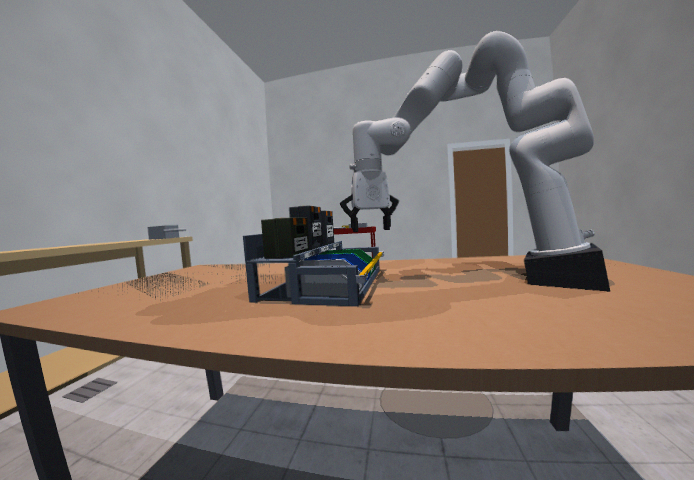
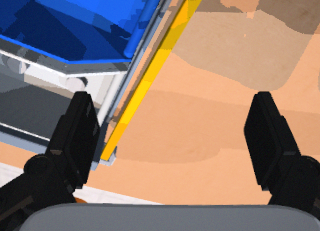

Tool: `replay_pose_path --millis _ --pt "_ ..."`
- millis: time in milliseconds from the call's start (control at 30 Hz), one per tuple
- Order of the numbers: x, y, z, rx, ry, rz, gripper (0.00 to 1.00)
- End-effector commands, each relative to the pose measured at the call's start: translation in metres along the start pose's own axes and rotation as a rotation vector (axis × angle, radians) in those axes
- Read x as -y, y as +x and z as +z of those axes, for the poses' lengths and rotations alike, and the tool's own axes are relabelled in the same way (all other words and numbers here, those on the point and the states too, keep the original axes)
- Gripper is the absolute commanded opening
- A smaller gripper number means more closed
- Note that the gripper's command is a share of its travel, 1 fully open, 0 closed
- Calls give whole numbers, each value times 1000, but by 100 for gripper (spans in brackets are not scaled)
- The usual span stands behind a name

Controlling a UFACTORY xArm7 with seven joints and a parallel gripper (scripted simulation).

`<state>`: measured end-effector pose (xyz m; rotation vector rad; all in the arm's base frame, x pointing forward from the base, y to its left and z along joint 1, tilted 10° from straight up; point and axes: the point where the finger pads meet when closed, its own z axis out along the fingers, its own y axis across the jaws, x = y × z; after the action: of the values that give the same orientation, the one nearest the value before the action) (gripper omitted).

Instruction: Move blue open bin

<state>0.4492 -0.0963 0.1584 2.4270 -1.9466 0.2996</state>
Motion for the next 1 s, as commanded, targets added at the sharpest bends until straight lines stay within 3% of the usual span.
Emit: replay_pose_path --millis 0,233,400,800,967 --pt "1 1 -1 10 1 -81 100" --pt "1 1 -1 10 1 -81 100" --pt "1 1 -1 8 3 -335 100" --pt "1 1 -1 8 3 -335 100" --pt "1 1 -1 6 5 -589 100"
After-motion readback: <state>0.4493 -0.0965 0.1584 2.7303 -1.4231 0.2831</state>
